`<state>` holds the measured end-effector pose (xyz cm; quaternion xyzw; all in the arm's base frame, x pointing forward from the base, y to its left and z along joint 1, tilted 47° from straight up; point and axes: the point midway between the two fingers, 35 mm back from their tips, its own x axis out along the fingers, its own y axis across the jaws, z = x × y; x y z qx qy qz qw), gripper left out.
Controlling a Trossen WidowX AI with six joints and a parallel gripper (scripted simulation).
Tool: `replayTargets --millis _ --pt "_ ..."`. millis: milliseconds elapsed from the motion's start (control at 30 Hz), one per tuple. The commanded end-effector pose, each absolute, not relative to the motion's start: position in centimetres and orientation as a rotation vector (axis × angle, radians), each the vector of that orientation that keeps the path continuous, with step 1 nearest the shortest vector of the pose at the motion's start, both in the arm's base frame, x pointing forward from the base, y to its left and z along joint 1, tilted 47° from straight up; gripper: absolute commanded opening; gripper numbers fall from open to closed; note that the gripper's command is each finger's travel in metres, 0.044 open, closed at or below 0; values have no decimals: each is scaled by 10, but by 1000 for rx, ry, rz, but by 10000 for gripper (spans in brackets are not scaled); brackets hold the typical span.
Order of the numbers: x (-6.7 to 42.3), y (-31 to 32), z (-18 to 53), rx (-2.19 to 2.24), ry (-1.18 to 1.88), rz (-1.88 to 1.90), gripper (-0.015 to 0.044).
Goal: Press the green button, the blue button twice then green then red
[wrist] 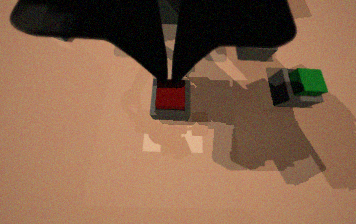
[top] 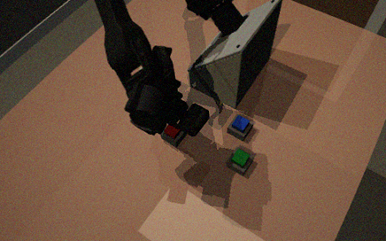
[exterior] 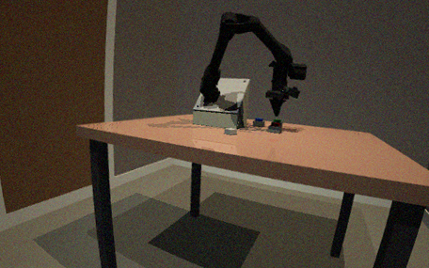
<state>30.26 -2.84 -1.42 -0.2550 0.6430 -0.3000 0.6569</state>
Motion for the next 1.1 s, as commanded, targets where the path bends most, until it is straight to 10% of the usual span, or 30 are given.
replayTargets --millis 0,1067 --pt "302 -33 -20 -588 1460 -678 20" --pt "301 -56 -40 -590 1459 -679 20"
